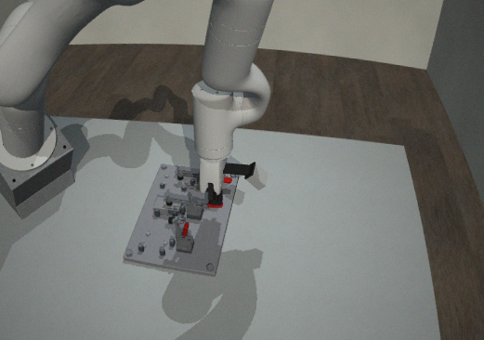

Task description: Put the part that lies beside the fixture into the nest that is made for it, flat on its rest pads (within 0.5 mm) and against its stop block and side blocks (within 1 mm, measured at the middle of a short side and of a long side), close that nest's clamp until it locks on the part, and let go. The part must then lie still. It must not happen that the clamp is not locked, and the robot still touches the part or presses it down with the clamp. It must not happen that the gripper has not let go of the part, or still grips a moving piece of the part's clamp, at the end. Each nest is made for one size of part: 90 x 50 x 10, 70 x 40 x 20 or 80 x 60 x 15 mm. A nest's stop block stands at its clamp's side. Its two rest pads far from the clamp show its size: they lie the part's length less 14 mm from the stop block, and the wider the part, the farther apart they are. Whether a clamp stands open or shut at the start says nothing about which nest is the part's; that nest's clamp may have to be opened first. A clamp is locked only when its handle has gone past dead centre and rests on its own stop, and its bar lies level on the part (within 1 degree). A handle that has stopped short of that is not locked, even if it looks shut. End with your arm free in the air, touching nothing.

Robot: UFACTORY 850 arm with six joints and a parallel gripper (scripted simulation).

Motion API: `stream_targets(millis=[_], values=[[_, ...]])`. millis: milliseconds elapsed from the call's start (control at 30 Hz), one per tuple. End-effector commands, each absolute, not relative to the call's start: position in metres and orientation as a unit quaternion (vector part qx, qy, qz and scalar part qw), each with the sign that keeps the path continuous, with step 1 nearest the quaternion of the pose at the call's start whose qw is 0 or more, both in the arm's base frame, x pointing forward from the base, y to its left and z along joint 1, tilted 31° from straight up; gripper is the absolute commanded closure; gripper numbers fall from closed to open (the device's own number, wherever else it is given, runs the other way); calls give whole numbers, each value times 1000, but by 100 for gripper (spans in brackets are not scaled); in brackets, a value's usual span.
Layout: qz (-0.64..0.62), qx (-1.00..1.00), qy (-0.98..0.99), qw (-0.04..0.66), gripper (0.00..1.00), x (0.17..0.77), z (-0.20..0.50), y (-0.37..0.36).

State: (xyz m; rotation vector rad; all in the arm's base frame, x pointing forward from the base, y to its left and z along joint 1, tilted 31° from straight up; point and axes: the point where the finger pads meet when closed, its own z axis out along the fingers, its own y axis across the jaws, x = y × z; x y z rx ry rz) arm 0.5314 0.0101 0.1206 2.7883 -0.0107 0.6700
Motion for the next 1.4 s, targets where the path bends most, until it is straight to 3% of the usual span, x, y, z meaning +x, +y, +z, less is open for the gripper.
stream_targets(millis=[0, 1367], values=[[232, 963, -4, 136, 100, 532, 120, 10], [232, 963, -4, 136, 100, 534, 117, 9]])
